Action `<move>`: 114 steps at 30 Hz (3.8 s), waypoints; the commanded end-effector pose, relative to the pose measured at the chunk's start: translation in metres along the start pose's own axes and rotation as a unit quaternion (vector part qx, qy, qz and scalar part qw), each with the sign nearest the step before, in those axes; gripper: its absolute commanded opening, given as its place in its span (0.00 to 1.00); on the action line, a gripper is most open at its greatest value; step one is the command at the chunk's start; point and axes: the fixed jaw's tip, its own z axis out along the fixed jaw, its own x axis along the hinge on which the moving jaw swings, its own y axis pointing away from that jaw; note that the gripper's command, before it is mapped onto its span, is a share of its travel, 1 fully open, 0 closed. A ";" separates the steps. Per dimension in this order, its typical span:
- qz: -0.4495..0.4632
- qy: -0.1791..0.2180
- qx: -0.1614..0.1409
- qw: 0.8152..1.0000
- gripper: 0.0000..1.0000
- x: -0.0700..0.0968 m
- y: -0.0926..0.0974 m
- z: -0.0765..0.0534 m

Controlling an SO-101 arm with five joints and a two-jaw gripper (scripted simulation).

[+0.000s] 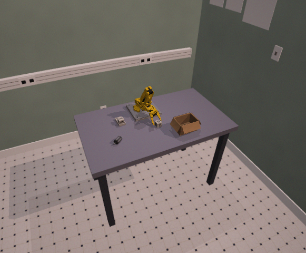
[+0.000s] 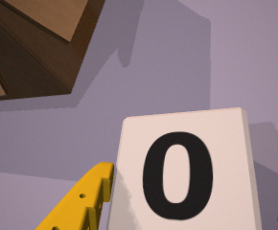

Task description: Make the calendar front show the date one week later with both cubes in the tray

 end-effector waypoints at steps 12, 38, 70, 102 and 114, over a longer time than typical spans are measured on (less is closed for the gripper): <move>0.104 -0.005 -0.009 0.994 0.36 -0.004 0.003 -0.005; 0.084 -0.042 -0.049 0.994 0.35 -0.022 0.012 -0.008; 0.201 -0.101 -0.091 0.970 0.35 -0.057 0.029 -0.005; 0.158 -0.036 -0.041 0.986 0.35 -0.083 0.043 0.031; 0.127 -0.013 -0.028 0.991 0.35 -0.085 0.044 0.028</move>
